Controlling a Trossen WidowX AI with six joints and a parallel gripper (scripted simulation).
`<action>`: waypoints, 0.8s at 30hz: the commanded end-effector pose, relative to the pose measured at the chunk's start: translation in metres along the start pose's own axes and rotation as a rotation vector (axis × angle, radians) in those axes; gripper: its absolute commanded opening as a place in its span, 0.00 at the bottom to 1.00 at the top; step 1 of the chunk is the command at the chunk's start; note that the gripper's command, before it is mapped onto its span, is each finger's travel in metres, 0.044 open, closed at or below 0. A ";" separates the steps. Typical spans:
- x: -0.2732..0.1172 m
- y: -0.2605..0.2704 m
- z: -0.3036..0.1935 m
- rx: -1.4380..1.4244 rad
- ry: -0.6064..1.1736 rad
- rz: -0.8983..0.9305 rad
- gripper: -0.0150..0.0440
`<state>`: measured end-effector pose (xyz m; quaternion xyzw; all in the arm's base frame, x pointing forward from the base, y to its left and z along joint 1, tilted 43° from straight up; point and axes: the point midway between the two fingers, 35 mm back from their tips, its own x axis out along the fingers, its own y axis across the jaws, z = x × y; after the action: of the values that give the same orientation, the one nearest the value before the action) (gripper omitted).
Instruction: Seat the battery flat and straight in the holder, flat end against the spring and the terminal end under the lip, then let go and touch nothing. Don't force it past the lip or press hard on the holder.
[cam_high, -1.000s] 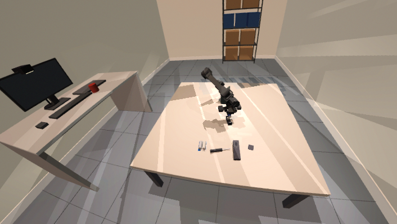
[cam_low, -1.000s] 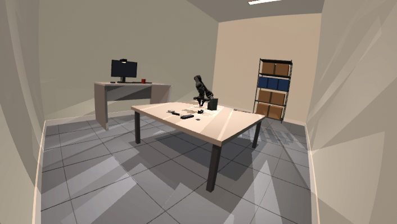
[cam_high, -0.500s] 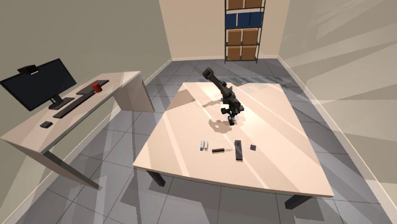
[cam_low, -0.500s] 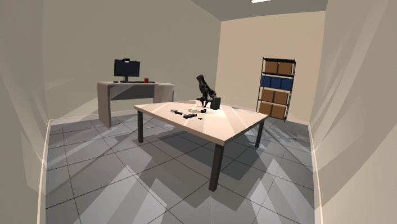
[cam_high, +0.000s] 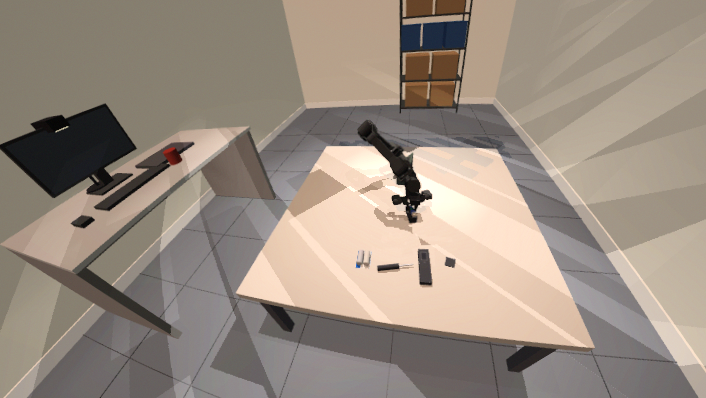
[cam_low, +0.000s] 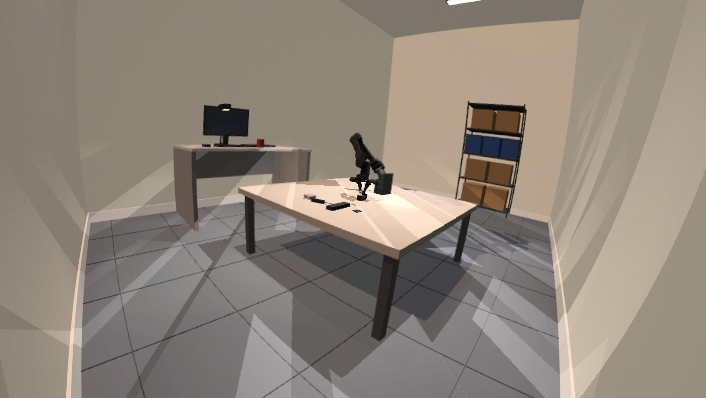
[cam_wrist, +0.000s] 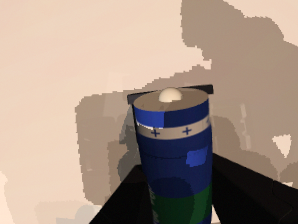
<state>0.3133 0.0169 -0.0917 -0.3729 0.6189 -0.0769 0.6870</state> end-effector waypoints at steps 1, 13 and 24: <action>0.001 -0.002 0.000 0.003 -0.017 0.001 0.39; 0.009 0.000 -0.003 0.001 -0.085 0.011 0.39; 0.013 0.001 -0.007 -0.002 -0.149 0.015 0.39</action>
<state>0.3116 0.0099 -0.1009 -0.3760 0.5716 -0.0476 0.7278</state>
